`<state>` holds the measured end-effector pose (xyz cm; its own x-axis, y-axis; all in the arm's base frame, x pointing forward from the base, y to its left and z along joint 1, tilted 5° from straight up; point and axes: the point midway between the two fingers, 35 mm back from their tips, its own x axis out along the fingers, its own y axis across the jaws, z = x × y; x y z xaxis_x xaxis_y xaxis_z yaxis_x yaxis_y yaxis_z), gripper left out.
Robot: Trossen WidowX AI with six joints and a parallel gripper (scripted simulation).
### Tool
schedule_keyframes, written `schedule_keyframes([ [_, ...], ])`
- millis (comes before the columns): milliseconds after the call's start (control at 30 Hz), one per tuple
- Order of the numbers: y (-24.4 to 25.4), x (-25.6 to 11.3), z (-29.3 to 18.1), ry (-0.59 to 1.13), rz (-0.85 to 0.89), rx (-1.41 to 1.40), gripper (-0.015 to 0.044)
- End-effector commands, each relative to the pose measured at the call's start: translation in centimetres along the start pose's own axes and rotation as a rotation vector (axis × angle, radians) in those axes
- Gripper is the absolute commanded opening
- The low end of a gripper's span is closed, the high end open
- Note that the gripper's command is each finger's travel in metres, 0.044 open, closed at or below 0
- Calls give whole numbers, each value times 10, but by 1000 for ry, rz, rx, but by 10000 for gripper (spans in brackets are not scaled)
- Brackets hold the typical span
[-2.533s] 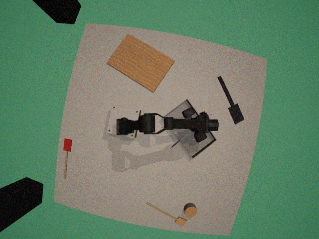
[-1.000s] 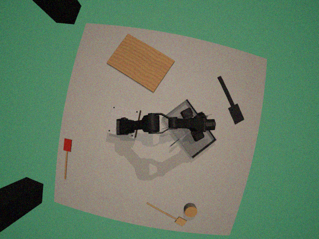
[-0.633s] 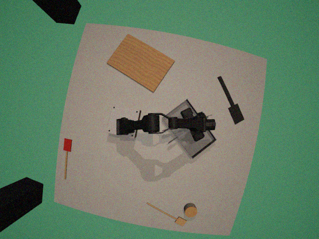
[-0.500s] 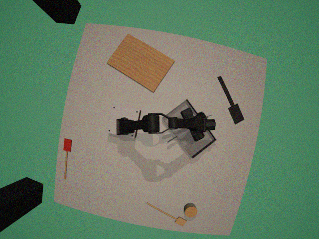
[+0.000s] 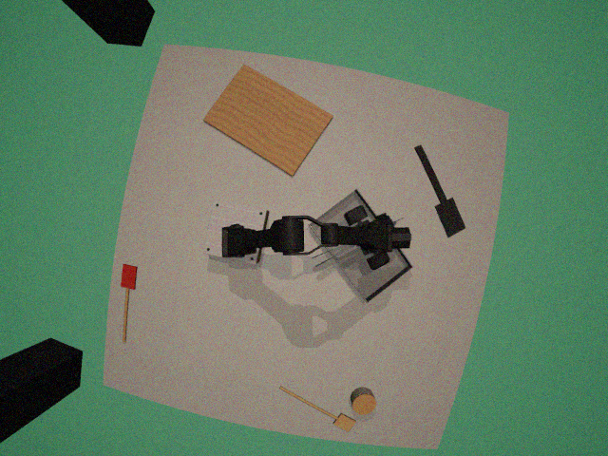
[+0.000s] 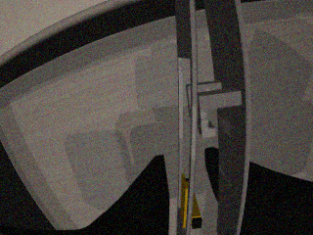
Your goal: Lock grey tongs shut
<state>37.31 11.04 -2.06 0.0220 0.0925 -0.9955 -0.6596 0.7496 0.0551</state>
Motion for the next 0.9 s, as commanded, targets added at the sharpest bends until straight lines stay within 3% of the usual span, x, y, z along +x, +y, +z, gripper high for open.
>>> schedule_keyframes([
  [0, 0, 0, 0, 2, -3, 0, 75],
  [300, 0, 0, 0, 2, -3, 0, 15],
  [500, 0, 0, 0, 2, -3, 0, -143],
  [700, -1, -8, 1, 2, -3, 1, -150],
  [867, -2, -70, 3, 3, -3, 4, -150],
])
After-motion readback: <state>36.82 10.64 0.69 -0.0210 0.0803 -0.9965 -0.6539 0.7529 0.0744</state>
